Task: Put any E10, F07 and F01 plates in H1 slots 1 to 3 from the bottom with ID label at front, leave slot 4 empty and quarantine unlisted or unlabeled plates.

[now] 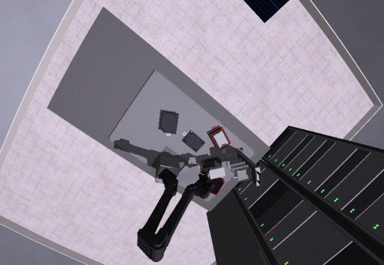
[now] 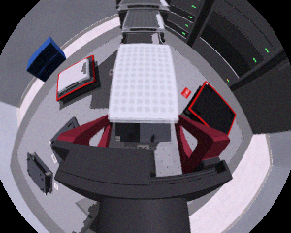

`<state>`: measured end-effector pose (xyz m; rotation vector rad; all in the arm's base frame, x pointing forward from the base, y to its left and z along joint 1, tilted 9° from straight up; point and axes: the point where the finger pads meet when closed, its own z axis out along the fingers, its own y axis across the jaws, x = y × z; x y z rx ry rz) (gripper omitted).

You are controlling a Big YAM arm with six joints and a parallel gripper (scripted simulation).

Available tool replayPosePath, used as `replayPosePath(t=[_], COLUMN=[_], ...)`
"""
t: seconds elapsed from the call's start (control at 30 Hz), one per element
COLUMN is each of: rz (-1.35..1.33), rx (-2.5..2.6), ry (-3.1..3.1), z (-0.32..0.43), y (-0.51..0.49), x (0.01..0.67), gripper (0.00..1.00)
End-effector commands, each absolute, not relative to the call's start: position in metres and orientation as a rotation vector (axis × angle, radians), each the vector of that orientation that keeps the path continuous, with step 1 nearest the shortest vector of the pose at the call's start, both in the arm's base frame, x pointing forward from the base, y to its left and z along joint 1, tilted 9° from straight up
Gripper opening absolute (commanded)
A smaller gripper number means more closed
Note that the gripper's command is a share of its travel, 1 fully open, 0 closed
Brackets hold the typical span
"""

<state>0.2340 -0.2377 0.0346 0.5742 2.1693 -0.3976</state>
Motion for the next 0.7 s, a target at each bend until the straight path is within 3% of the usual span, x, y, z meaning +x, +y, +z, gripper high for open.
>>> replayPosePath(t=[0.0,0.67], rz=[-0.414,-0.413], rx=[0.565,0.567], ry=[2.156,2.156], z=[0.036,0.026], y=[-0.241,-0.242], x=[0.234,0.234], gripper=[0.86,0.86])
